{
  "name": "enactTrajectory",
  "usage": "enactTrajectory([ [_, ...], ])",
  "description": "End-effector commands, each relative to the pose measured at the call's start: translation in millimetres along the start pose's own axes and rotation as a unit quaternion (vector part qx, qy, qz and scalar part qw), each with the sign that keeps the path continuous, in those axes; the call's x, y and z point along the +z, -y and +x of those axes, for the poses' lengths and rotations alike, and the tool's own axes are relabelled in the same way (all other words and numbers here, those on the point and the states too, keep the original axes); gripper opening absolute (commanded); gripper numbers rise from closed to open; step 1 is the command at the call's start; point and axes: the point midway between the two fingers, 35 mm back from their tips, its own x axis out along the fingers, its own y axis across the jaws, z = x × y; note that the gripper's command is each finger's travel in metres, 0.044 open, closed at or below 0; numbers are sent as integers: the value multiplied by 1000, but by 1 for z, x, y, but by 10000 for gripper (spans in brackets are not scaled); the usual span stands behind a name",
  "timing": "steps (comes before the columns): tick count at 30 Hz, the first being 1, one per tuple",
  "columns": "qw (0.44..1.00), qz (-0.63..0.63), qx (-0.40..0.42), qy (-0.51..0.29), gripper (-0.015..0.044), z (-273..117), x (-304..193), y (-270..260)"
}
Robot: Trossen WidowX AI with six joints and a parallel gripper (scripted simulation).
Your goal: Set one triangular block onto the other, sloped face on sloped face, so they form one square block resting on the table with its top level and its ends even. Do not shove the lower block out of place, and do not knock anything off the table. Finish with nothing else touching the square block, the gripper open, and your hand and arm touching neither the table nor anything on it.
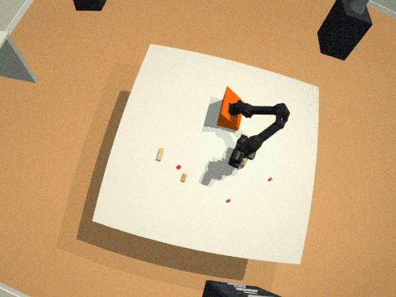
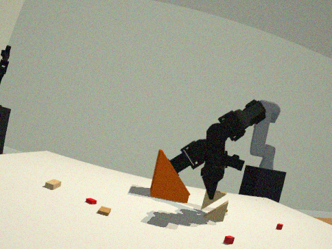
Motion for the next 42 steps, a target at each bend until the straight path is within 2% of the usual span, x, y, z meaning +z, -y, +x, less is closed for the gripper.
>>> enactTrajectory([
  [1, 1000, 1, 0, 2, 0, 1, 1, 0],
  [42, 1000, 1, 0, 3, 0, 23, 7, -1],
])
